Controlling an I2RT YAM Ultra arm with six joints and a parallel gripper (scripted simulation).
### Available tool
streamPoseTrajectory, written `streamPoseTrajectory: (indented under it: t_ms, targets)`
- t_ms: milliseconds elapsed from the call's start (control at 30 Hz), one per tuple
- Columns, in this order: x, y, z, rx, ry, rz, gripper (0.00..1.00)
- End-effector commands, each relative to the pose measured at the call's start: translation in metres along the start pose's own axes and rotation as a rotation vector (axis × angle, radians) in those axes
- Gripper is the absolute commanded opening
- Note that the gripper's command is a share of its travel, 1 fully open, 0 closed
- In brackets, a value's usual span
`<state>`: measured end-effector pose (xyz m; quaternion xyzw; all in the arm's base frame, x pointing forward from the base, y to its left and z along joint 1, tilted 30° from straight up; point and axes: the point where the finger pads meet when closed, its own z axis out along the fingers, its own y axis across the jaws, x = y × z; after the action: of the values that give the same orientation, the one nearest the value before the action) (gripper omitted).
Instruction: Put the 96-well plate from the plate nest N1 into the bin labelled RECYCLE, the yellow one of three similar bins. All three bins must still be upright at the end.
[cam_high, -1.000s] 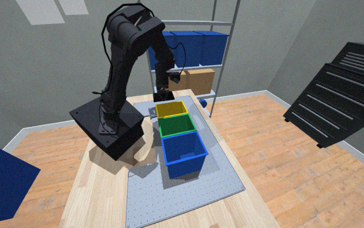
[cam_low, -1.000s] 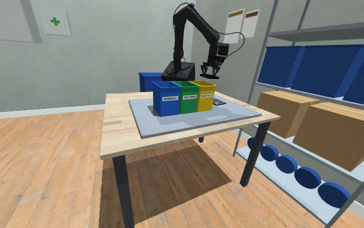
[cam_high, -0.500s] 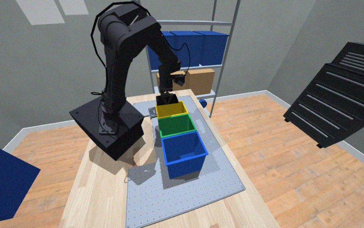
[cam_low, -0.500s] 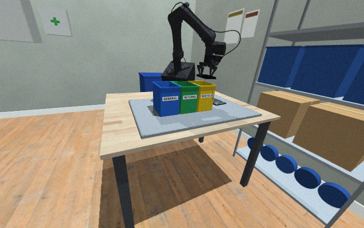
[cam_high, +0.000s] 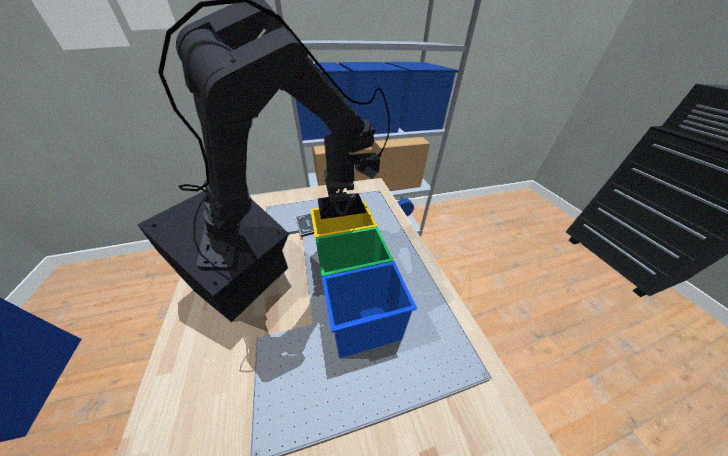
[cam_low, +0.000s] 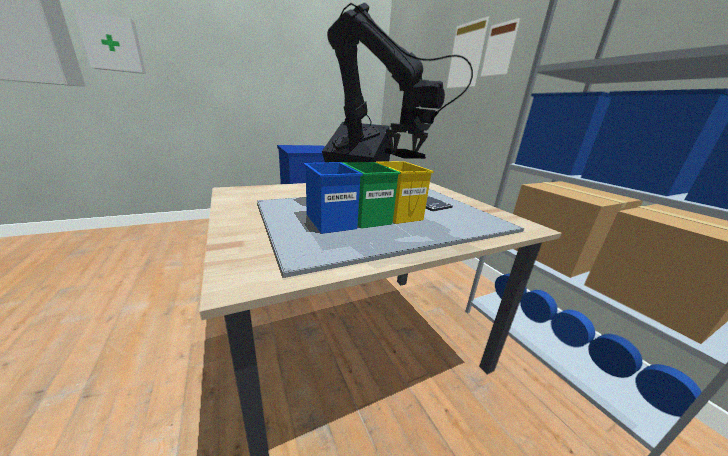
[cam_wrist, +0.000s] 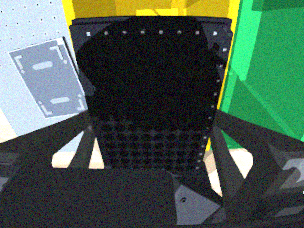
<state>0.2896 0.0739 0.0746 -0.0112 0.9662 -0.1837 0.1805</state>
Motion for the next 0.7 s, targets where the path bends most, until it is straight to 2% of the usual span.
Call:
streamPoseTrajectory:
  t_ms: [0, 200, 367, 500, 667]
  targets:
    - [-0.011, -0.006, -0.01, -0.028, -0.035, -0.012, 0.0]
    - [-0.01, 0.002, -0.008, -0.022, -0.019, -0.041, 0.0]
    - [-0.01, 0.005, -0.007, -0.017, -0.02, -0.035, 0.0]
    - [-0.013, 0.003, -0.012, -0.026, -0.042, -0.019, 0.0]
    - [-0.013, 0.004, -0.011, -0.021, -0.034, -0.024, 0.0]
